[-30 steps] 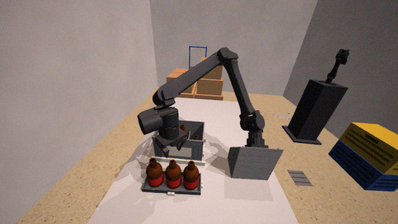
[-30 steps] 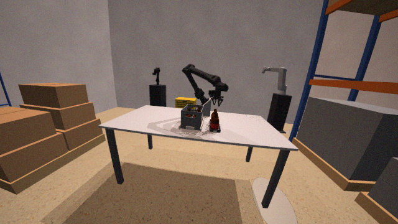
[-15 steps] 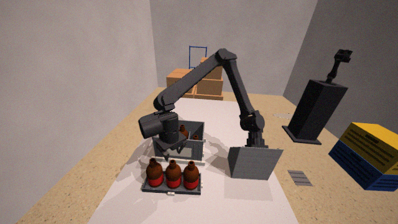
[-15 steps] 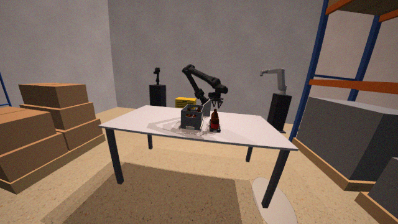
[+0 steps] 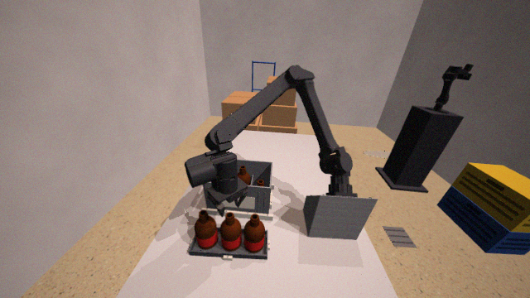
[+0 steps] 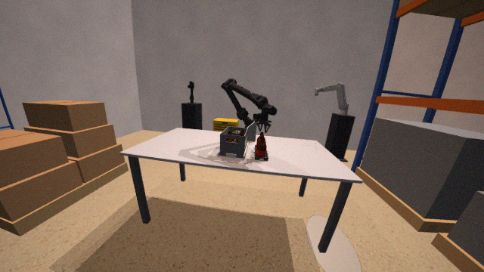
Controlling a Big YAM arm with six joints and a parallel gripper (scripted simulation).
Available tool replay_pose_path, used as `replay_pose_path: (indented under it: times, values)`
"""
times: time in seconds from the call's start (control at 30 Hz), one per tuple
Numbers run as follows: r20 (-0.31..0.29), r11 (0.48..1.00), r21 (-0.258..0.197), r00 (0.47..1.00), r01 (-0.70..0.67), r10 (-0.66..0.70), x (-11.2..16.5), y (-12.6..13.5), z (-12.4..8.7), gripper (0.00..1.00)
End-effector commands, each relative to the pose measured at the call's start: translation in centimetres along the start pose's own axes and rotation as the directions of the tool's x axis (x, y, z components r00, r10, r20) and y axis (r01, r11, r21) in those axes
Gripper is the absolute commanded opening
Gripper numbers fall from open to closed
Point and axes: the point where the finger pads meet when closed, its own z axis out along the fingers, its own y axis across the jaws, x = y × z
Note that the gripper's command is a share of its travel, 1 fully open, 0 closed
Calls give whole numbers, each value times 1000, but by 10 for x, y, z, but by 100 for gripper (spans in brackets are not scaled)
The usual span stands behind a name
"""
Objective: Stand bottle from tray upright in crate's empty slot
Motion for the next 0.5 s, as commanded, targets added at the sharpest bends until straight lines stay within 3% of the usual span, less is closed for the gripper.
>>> replay_pose_path:
  times: [0.0,0.47]
  values:
    - [-7,1000,-1,1000,-9,9,-8,5,8,61]
    - [-8,1000,2,1000,-7,7,-8,3,9,61]
